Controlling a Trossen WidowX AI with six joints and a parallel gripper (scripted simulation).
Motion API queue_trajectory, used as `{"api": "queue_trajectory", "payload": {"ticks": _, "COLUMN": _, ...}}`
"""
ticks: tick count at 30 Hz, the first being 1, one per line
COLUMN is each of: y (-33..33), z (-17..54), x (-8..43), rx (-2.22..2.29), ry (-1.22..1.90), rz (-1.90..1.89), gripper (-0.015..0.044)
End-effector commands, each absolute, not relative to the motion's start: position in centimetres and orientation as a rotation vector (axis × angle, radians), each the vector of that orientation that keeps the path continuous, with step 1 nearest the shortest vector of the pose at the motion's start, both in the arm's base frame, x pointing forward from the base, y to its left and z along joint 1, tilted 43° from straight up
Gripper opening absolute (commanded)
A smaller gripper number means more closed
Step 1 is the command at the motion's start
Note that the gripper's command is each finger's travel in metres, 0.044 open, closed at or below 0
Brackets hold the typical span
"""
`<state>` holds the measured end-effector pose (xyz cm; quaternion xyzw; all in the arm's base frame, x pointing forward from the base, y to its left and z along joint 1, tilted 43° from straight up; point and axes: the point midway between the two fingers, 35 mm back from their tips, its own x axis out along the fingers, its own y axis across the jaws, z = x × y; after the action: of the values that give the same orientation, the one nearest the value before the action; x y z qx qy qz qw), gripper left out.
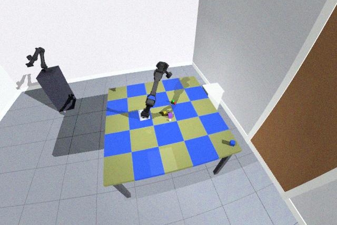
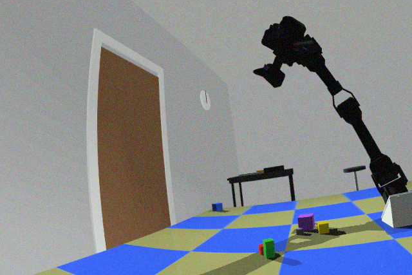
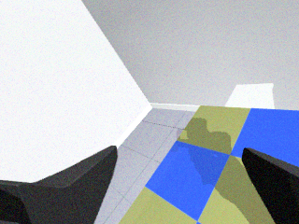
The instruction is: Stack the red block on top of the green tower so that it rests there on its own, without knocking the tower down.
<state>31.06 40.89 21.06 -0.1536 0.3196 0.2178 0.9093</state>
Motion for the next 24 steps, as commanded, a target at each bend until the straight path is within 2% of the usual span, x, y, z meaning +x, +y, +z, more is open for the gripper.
{"api": "queue_trajectory", "payload": {"ticks": 1, "y": 38.6, "z": 18.1, "x": 33.5, "rx": -0.239, "ry": 0.760, "rz": 0.297, "gripper": 0.0440}}
{"api": "queue_trajectory", "payload": {"ticks": 13, "y": 26.9, "z": 7.3, "x": 40.2, "rx": 0.082, "ry": 0.994, "rz": -0.377, "gripper": 0.0440}}
{"api": "queue_trajectory", "payload": {"ticks": 24, "y": 16.9, "z": 0.9, "x": 41.2, "rx": 0.297, "ry": 0.982, "rz": -0.989, "gripper": 0.0440}}
